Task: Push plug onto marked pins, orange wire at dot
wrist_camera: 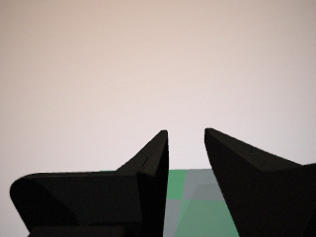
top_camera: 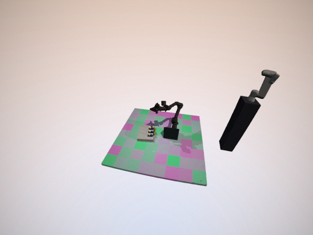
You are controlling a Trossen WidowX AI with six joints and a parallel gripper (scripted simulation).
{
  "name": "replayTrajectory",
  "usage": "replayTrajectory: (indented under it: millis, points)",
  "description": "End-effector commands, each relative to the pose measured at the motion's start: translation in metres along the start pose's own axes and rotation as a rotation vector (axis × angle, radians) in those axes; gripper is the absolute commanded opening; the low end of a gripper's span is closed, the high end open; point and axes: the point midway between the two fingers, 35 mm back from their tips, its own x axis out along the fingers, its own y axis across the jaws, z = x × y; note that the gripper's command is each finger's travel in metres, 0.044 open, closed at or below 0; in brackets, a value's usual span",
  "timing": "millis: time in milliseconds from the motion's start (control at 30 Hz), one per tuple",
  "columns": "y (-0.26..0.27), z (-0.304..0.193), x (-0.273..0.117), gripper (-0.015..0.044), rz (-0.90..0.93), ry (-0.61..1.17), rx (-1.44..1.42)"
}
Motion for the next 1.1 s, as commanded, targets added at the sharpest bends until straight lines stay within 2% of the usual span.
replayTrajectory:
  millis: [0,467,1067]
  points:
    - [-0.026,0.0,0.003,0.0115,-0.027,-0.007,0.068]
    - [-0.12,-0.007,-0.006,0.0115,-0.144,-0.05,0.28]
    - [-0.221,-0.016,-0.058,0.0115,-0.303,-0.155,0.488]
